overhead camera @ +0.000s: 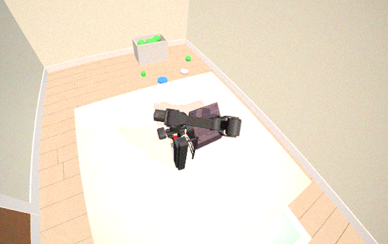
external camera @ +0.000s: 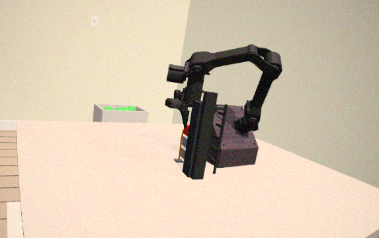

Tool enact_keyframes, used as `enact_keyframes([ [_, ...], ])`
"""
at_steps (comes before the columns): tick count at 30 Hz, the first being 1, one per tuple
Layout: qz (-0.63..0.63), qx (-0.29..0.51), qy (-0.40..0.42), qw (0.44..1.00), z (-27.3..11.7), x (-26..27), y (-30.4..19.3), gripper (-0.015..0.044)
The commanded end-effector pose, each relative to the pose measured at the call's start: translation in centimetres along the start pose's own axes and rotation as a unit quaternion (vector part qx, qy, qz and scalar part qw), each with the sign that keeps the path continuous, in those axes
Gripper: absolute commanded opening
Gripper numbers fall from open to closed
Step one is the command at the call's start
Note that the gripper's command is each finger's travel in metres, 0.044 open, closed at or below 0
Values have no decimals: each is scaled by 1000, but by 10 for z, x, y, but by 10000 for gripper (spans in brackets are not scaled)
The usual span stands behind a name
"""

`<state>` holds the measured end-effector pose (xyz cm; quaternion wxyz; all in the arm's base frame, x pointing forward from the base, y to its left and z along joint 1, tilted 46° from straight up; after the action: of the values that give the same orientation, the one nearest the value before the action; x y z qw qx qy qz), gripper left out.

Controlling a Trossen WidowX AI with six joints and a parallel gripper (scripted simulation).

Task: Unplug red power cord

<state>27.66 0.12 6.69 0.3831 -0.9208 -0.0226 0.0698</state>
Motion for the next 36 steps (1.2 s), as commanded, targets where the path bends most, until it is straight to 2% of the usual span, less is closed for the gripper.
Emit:
enact_keyframes([
  [1,-1,0,1,1000,-1,1,4,0],
  [36,1,-2,2,1000,-7,1,61,0],
])
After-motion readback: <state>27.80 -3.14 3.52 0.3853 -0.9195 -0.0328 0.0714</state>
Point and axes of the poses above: the point midway between the two fingers, 35 mm back from their tips, its own z axis out along the fingers, its own x axis across the jaws, y = z × x, the point moved 5 cm from there along -z, back along the fingers, and after that the axes turned 1 degree about z, right-handed, at the moved point
